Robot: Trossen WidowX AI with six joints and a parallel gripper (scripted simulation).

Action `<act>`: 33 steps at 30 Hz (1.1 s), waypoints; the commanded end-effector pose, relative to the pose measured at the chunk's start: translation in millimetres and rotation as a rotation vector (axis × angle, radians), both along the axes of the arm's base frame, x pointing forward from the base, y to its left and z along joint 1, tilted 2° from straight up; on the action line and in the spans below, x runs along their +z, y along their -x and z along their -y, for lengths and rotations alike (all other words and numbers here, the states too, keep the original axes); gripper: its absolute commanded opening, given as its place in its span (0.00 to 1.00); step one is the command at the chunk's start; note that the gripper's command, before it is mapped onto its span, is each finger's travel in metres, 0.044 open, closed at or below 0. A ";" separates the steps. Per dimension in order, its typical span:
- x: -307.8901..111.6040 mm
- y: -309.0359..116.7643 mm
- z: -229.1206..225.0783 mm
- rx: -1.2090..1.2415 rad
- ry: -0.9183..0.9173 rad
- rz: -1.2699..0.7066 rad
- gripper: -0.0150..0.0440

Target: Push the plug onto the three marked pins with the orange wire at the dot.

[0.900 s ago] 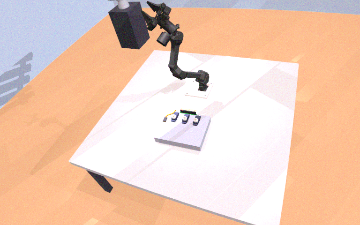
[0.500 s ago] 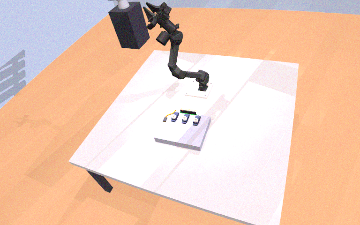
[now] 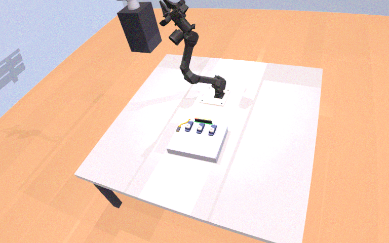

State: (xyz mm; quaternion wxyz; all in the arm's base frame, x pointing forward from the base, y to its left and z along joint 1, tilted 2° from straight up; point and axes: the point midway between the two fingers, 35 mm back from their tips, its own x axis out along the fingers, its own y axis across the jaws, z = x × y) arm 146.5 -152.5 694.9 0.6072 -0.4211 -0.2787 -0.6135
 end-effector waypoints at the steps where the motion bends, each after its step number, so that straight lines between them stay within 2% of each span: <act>1: 2.9 12.5 -3.6 -0.038 0.025 0.009 0.45; 33: 8.6 115.3 -43.8 -0.559 0.223 0.042 0.45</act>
